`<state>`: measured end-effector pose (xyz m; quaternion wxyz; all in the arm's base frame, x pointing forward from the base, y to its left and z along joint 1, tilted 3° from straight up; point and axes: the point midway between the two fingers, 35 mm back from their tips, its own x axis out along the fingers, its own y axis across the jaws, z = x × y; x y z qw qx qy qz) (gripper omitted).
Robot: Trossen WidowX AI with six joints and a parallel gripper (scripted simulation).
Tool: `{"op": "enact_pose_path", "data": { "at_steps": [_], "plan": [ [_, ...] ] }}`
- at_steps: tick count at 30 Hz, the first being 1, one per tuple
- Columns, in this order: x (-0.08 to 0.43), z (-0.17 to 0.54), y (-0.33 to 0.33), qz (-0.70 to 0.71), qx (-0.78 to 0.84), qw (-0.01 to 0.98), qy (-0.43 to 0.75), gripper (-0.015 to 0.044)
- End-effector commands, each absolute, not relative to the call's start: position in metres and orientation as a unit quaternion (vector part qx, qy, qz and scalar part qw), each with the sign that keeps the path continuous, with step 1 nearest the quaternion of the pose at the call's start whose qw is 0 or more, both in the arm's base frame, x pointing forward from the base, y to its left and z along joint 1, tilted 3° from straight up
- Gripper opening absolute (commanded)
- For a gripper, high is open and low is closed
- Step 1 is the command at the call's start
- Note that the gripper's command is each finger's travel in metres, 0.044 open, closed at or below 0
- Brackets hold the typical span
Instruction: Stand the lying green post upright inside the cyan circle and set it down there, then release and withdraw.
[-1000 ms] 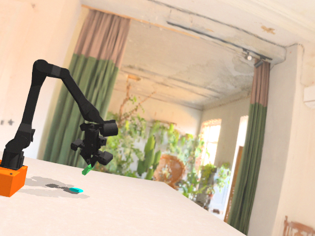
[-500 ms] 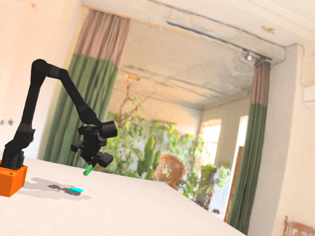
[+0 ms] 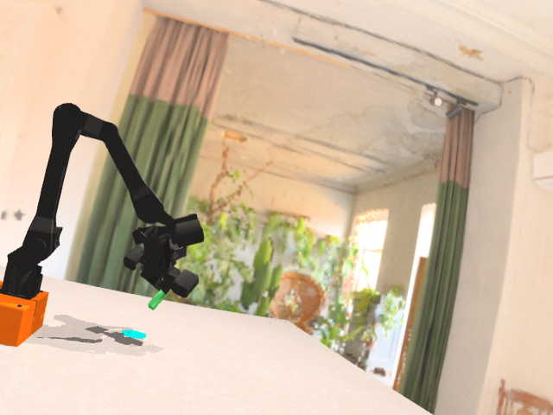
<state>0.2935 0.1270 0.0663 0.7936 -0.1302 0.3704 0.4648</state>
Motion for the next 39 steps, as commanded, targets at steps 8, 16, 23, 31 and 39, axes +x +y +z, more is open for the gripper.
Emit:
{"op": "enact_pose_path", "data": {
  "at_steps": [8,16,23,31,39],
  "plan": [
    [0.291,0.065,0.124,0.474,-0.113,0.803,0.343,0.0023],
    [0.291,0.067,0.122,0.48,-0.102,0.811,0.319,0.0023],
    [0.29,0.068,0.12,0.485,-0.092,0.817,0.299,0.0023],
    [0.288,0.07,0.117,0.49,-0.083,0.823,0.275,0.0023],
    [0.286,0.072,0.114,0.496,-0.075,0.828,0.251,0.0023]
  ]
}}
